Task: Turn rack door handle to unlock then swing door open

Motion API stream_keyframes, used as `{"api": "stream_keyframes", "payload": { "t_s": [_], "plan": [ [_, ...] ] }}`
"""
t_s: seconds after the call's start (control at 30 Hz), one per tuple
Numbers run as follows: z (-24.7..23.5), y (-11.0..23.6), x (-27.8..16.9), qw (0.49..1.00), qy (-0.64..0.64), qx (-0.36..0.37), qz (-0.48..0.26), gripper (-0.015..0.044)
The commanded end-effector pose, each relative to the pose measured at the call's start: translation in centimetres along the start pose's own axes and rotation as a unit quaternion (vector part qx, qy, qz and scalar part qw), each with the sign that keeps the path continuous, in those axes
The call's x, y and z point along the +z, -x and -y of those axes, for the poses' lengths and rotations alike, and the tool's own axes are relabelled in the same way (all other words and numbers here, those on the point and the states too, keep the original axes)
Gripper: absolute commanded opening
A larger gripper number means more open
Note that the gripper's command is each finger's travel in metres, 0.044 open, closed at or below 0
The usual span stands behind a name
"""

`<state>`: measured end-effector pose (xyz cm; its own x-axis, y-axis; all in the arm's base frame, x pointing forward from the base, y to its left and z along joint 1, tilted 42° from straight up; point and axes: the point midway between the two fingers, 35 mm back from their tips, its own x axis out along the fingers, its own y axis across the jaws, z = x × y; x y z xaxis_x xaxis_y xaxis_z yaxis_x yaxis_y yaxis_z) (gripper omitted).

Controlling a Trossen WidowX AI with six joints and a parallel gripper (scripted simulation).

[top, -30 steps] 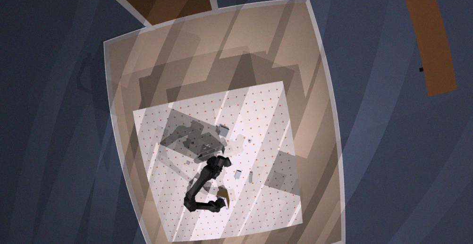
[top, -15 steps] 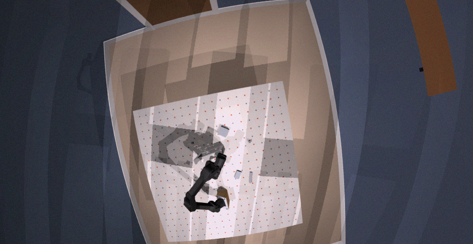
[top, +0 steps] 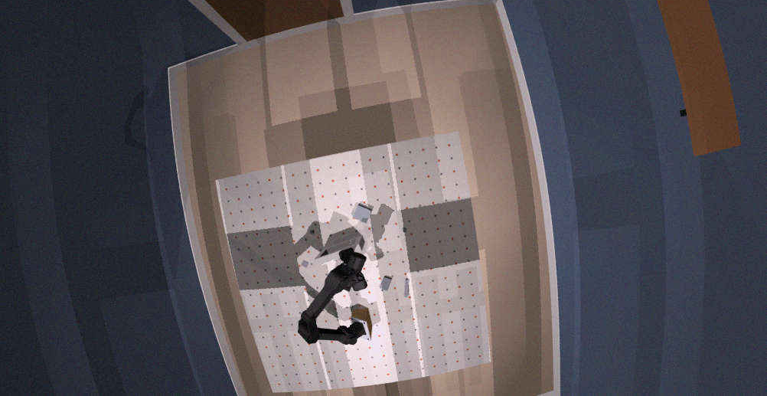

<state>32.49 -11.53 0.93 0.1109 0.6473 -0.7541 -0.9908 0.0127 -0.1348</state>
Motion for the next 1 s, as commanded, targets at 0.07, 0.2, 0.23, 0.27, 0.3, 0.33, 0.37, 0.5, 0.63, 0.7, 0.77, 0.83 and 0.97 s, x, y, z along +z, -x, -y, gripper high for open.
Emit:
{"api": "stream_keyframes", "payload": {
  "t_s": [0.07,0.2,0.23,0.27,0.3,0.33,0.37,0.5,0.63,0.7,0.77,0.83,0.97],
  "plan": [
    [0.02,0.00,0.05,0.996,0.093,0.000,0.001,0.0287],
    [0.02,0.00,0.05,0.996,0.093,0.000,0.001,0.0287],
    [0.02,0.00,0.05,0.996,0.093,0.000,0.001,0.0287],
    [0.02,0.00,0.05,0.996,0.093,0.000,0.001,0.0260],
    [0.02,0.00,0.05,0.996,0.093,0.000,0.001,0.0234],
    [0.02,0.00,0.05,0.996,0.093,0.000,0.001,0.0208],
    [0.02,0.00,0.05,0.996,0.093,0.000,0.001,0.0182],
    [0.02,0.00,0.05,0.996,0.093,0.000,0.001,0.0077],
    [0.02,0.00,0.05,0.996,0.093,0.000,0.001,0.0050],
    [0.02,0.00,0.05,0.996,0.093,0.000,0.001,0.0037],
    [0.02,0.00,0.05,0.996,0.093,0.000,0.001,0.0023],
    [0.02,0.00,0.05,0.996,0.093,0.000,0.001,0.0015],
    [-0.03,0.00,0.07,0.996,0.086,0.000,0.001,0.0015]
  ]
}}
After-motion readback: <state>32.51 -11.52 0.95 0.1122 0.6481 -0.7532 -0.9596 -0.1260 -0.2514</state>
